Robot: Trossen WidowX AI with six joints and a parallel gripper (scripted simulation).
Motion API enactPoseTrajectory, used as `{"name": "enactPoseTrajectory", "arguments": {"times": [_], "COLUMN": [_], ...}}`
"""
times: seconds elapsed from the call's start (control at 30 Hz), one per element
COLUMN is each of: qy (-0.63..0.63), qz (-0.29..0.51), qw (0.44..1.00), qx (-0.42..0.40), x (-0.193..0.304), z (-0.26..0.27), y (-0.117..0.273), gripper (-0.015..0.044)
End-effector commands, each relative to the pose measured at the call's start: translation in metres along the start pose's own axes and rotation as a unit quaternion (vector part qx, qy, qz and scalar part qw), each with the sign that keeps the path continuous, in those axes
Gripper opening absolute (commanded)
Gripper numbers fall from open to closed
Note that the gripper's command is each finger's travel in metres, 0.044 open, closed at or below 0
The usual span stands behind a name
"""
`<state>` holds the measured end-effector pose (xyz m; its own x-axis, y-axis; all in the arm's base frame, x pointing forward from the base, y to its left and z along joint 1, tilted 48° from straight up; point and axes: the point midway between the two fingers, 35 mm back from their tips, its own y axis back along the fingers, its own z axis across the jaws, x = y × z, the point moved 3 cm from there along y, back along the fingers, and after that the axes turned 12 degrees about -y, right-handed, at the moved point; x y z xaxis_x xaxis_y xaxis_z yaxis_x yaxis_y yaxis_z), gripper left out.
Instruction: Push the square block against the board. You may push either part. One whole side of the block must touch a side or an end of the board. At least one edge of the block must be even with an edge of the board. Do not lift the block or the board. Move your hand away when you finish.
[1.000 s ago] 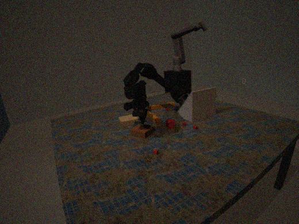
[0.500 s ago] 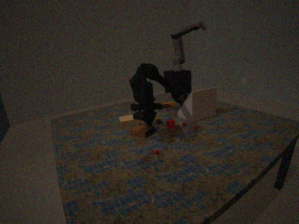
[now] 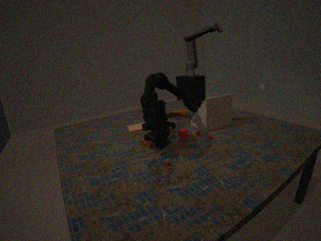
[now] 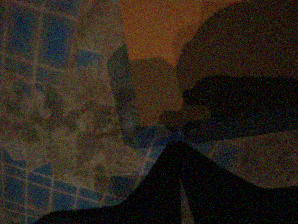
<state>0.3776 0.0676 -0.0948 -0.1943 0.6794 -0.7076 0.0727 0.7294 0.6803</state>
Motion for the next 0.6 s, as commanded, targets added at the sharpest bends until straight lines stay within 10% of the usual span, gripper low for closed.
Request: {"name": "enactPoseTrajectory", "arguments": {"times": [0.0,0.57], "qy": [0.003,0.003], "qz": [-0.003,-0.002], "qw": [1.000,1.000], "qx": [-0.004,-0.004], "x": [0.001,-0.010], "z": [0.000,0.004], "y": [-0.002,-0.002], "gripper": [0.0000,0.0000]}}
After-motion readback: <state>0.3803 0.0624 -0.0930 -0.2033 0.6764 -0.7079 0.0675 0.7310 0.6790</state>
